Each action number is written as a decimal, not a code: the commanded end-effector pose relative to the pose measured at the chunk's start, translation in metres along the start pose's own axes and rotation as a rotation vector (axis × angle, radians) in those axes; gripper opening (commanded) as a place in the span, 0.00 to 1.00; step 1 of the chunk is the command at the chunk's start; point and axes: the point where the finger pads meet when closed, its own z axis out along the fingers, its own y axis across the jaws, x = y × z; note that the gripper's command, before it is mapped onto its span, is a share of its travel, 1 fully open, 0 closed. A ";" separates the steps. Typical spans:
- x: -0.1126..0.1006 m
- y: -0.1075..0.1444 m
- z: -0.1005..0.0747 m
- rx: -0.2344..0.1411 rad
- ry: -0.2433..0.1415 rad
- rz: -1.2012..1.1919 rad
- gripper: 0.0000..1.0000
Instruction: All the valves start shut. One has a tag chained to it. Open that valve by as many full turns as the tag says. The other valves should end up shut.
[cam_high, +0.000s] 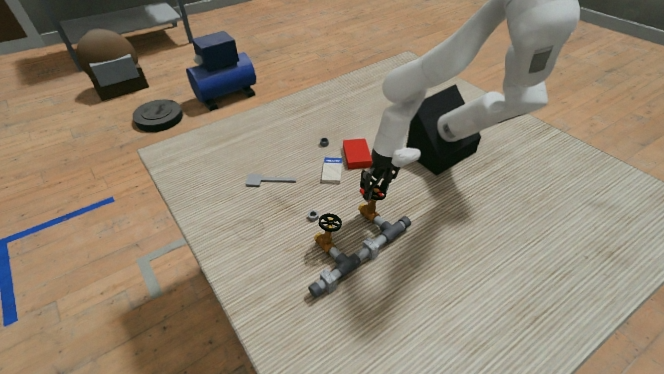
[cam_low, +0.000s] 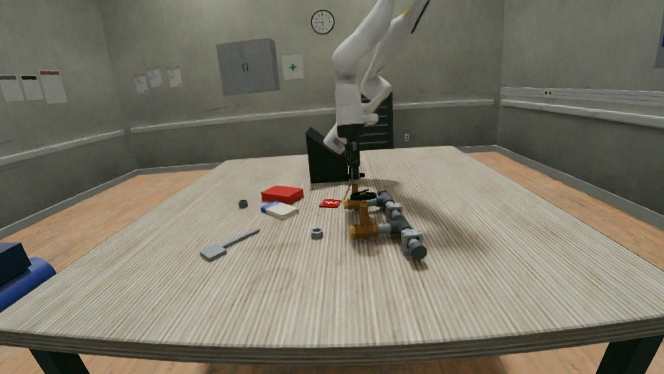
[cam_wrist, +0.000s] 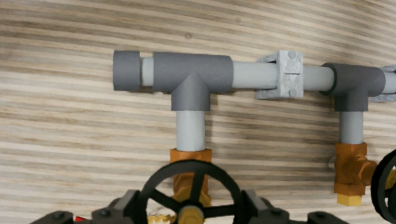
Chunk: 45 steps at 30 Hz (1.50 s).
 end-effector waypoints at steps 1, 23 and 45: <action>0.000 0.000 0.000 -0.001 -0.001 -0.006 0.67; 0.000 0.000 0.000 -0.001 -0.001 -0.213 0.67; 0.000 0.000 0.000 -0.001 -0.001 -0.786 0.67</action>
